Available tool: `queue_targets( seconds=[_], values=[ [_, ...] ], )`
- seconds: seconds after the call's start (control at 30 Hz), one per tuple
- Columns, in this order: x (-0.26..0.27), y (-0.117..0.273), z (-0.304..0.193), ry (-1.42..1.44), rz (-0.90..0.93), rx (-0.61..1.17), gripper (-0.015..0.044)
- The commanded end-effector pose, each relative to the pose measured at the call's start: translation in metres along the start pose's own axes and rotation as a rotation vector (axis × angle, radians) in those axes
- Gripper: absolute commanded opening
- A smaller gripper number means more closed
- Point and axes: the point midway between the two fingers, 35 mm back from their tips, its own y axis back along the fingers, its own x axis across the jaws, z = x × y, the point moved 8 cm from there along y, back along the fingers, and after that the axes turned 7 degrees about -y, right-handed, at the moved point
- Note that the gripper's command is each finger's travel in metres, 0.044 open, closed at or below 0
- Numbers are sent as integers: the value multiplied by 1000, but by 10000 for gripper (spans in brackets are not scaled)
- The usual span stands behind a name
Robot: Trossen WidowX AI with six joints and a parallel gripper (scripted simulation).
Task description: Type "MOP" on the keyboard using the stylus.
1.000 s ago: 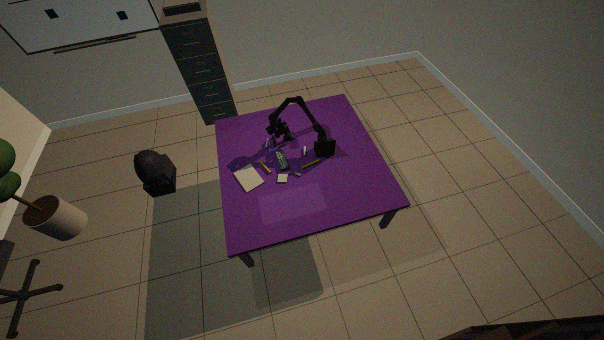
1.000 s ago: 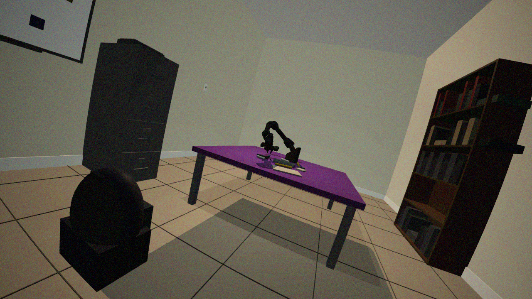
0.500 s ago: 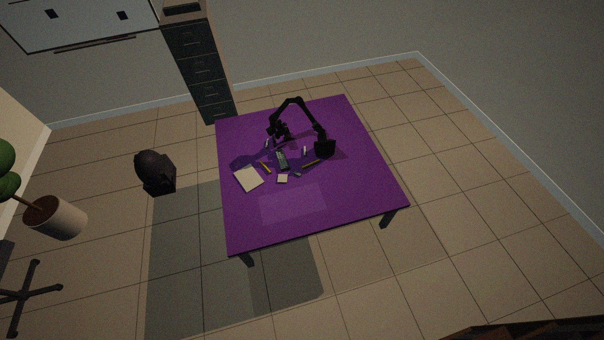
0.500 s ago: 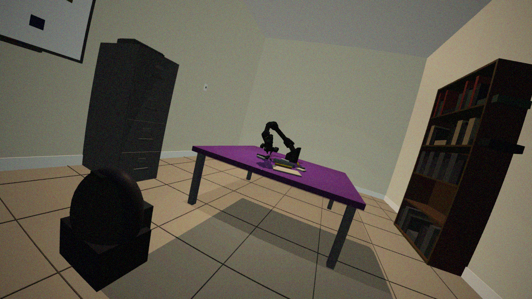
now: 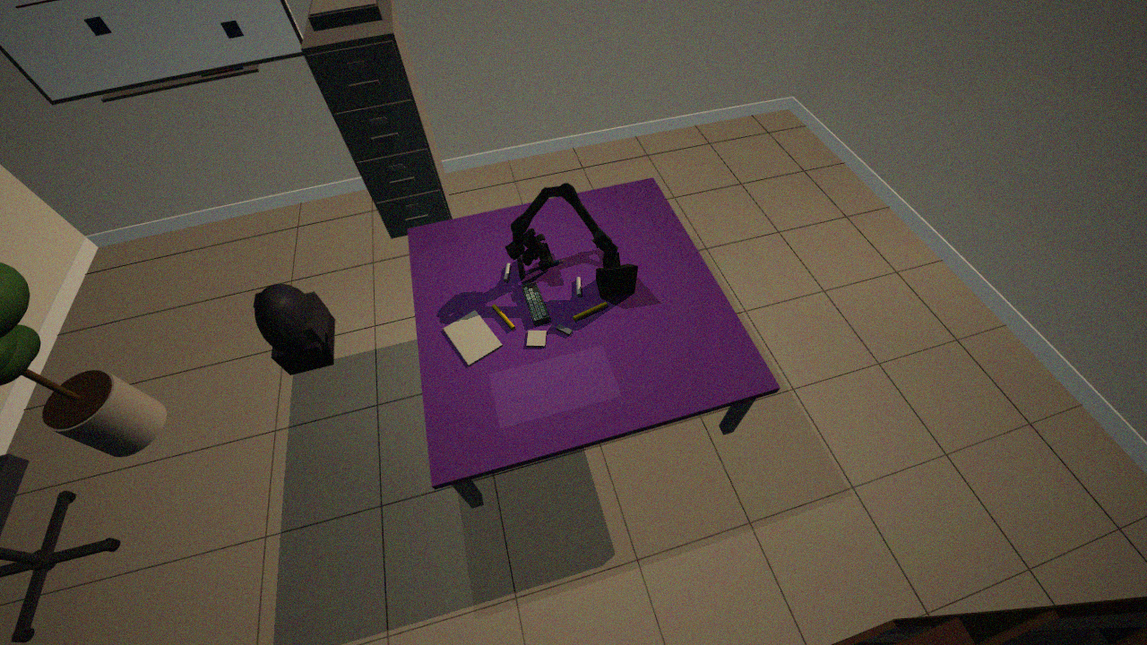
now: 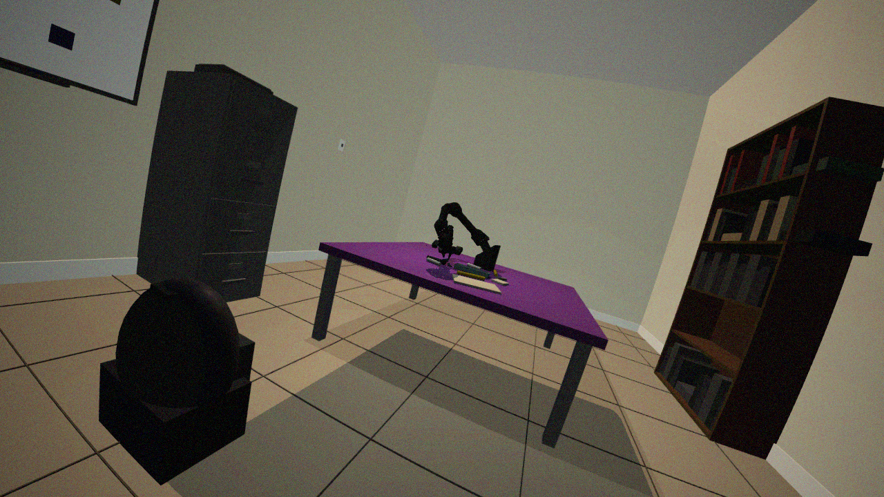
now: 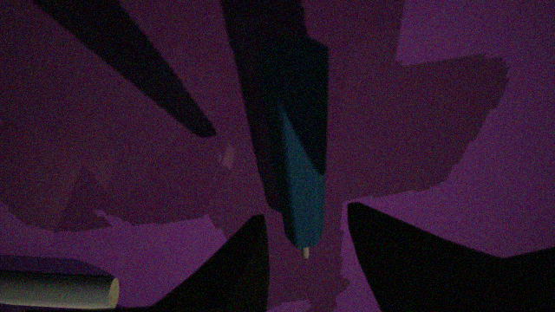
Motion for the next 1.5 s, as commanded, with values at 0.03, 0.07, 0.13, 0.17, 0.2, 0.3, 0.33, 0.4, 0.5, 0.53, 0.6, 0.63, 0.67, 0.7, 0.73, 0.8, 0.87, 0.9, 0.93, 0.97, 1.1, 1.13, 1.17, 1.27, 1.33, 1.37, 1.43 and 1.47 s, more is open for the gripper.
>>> queue_targets(
  seconds=[0.03,0.07,0.13,0.17,0.2,0.3,0.33,0.4,0.5,0.53,0.6,0.63,0.67,0.7,0.73,0.8,0.87,0.9,0.93,0.97,1.1,1.13,1.17,1.27,1.33,1.37,1.43,1.47],
  values=[
    [1,-5,2,5,-4,2,150],
    [1,-5,2,5,-4,2,150],
    [1,-7,3,5,-4,2,150],
    [1,-7,3,5,-4,2,150],
    [1,-8,3,5,-4,2,150],
    [1,-10,5,5,-4,2,150],
    [1,-11,5,5,-4,2,150],
    [1,-11,6,5,-4,2,150],
    [1,-12,6,5,-4,2,150],
    [1,-10,5,0,0,1,124],
    [1,-10,5,0,0,1,71],
    [1,-10,5,0,0,1,45],
    [1,-10,5,0,0,1,19],
    [1,-10,5,0,0,1,12],
    [1,-10,5,0,0,1,5],
    [1,-10,5,0,0,1,0],
    [1,-10,5,0,0,1,0],
    [1,-10,5,0,0,1,0],
    [1,-10,5,0,0,1,0],
    [1,-10,5,0,0,1,0],
    [0,1,0,1,1,0,0],
    [0,6,-3,1,2,0,0],
    [0,11,-6,1,3,0,0],
    [-2,29,-16,2,3,1,0],
    [-2,33,-19,2,3,2,0],
    [-2,33,-19,2,3,2,0],
    [-2,33,-19,2,3,2,0],
    [-2,33,-19,2,3,2,0]
  ],
)
